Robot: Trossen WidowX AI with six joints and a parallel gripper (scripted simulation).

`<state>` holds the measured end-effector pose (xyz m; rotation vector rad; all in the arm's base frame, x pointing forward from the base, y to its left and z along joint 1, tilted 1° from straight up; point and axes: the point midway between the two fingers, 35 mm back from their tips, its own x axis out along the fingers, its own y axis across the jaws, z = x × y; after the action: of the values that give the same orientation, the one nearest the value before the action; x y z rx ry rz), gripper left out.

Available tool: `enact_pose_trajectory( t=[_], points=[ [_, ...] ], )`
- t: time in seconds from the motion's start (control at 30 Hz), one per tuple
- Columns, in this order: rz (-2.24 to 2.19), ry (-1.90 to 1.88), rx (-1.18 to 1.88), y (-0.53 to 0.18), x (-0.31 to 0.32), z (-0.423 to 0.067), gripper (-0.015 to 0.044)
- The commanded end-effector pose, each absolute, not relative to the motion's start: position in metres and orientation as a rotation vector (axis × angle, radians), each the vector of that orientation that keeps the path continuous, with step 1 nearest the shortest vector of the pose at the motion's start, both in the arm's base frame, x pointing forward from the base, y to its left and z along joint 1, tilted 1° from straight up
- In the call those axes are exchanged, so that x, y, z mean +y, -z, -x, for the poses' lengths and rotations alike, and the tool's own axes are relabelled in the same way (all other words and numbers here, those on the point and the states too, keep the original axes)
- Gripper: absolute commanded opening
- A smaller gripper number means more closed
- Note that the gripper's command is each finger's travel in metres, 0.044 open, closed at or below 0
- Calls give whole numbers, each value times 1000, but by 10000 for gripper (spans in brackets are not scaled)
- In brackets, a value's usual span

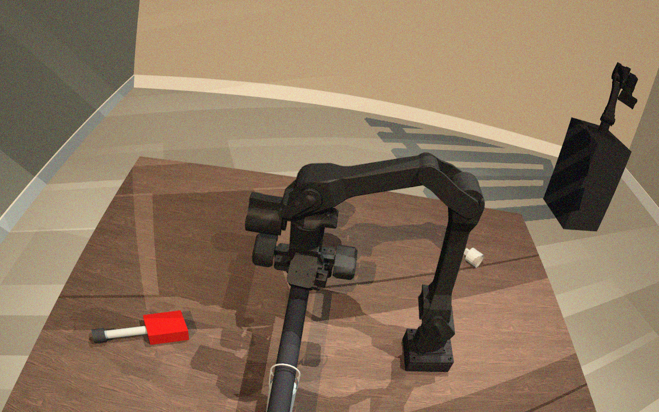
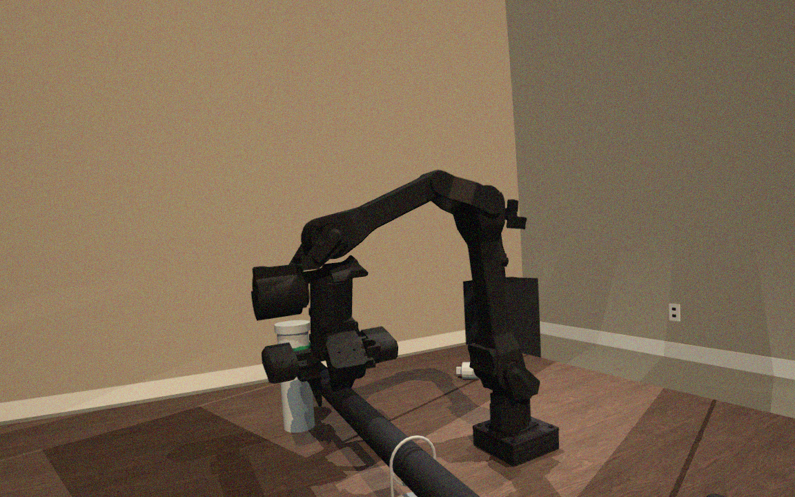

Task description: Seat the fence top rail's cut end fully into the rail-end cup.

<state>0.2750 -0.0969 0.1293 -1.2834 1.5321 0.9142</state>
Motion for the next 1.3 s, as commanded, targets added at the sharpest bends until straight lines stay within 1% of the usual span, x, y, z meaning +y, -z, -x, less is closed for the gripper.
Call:
enact_pose_trajectory(
  t=[0.0,1.27],
  points=[
    [1292,-909,1537,-131,-101,-275,0],
    [1280,-919,1528,-129,-100,-275,0]
  ],
)
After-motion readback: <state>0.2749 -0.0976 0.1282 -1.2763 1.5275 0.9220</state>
